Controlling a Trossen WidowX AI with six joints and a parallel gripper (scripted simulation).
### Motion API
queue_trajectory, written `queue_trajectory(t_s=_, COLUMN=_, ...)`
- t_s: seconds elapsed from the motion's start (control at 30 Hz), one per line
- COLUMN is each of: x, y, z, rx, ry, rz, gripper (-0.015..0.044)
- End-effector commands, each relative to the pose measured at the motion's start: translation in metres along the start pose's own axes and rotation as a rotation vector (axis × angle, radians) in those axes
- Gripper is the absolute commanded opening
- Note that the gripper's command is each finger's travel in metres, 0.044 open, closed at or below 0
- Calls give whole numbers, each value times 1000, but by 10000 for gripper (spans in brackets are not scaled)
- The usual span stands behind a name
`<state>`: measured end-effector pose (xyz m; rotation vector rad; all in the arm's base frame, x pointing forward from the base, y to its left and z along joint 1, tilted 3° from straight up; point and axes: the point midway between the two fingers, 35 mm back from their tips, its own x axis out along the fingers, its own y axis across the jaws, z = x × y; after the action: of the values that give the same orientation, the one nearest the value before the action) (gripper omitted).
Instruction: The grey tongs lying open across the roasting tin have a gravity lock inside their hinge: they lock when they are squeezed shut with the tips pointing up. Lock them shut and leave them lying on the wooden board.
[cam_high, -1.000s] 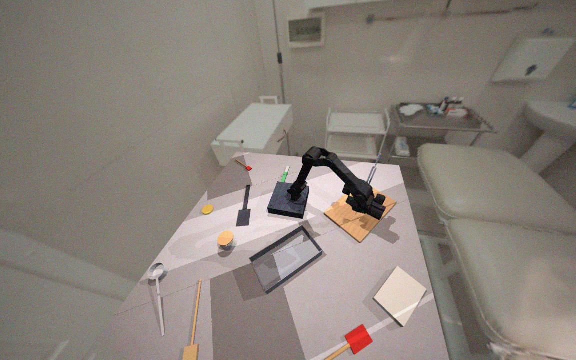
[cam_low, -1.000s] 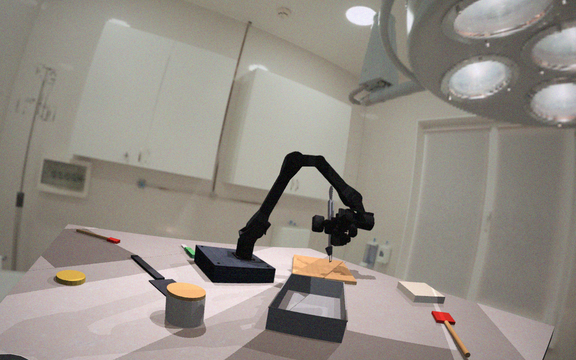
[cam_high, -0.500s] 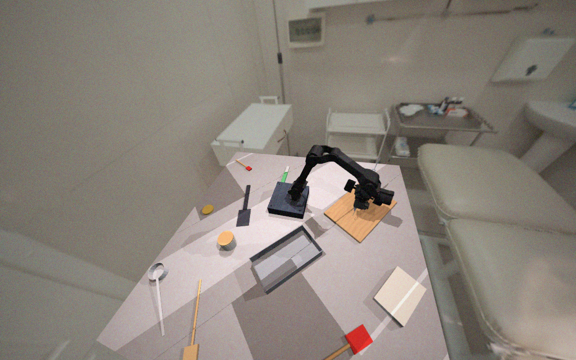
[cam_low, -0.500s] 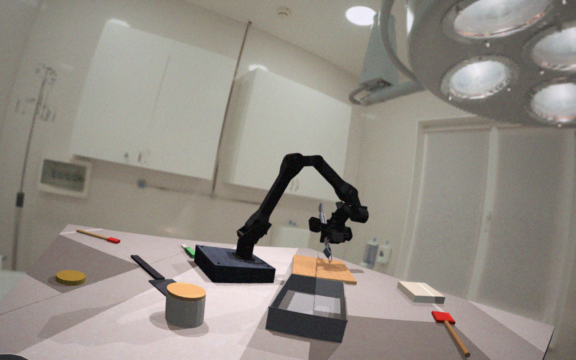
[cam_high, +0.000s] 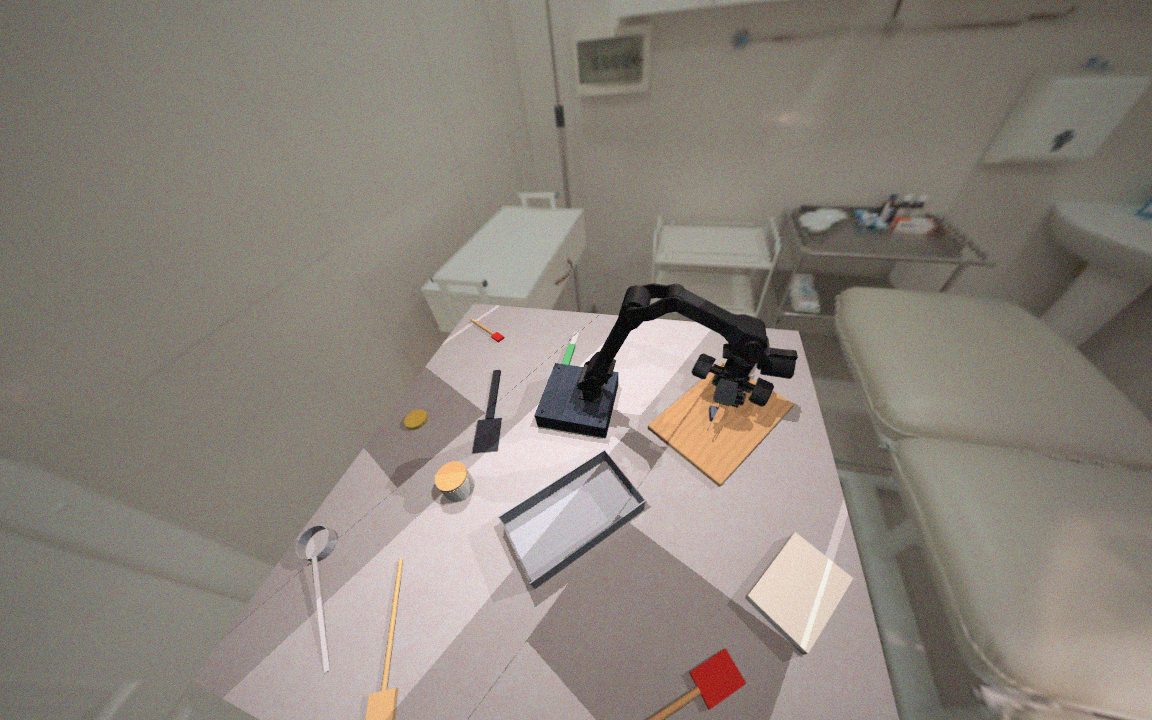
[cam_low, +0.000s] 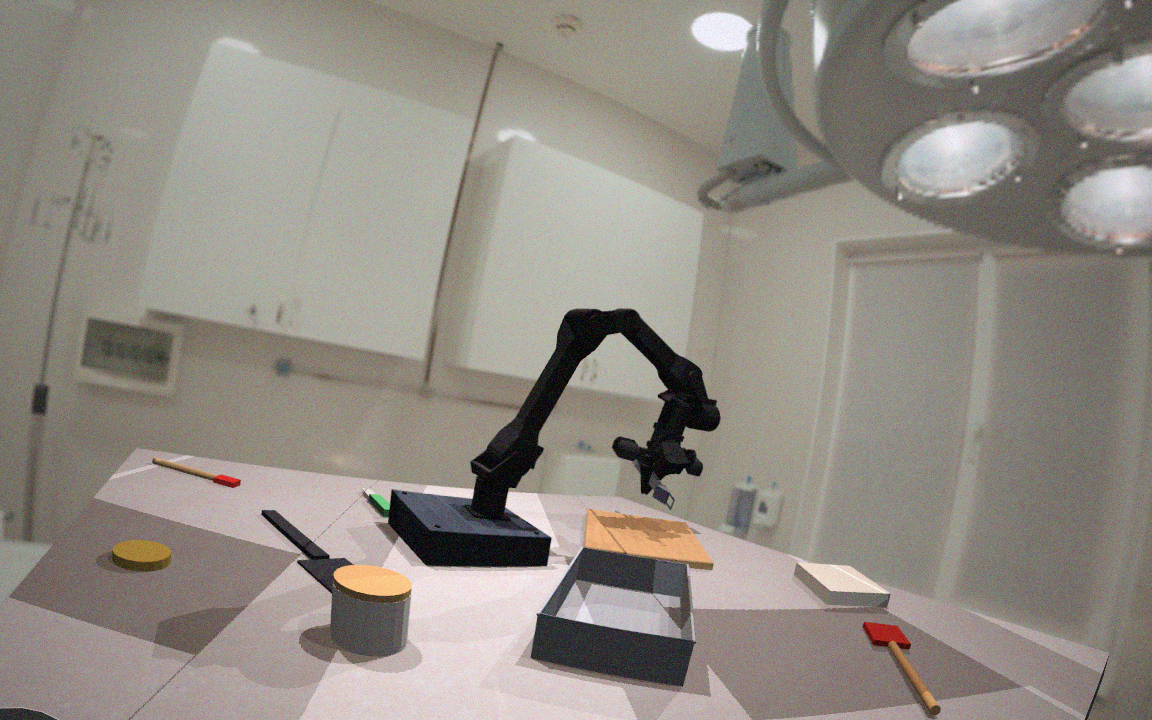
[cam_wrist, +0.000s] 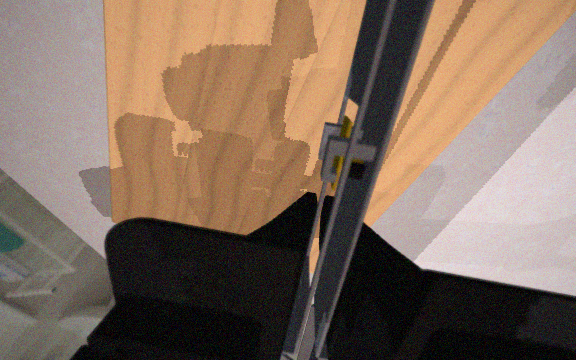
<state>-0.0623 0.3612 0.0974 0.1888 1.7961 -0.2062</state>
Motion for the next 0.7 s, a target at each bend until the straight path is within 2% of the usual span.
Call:
queue_trajectory(t_s=0.0, x=-4, y=4, z=-3, rx=9, ry=-124, rz=54, gripper=-150)
queue_trajectory(t_s=0.17, x=-9, y=8, z=-5, rx=18, ry=-236, rz=111, gripper=-150)
queue_trajectory(t_s=0.67, x=-4, y=9, z=-5, rx=18, ry=-241, rz=113, gripper=-150)
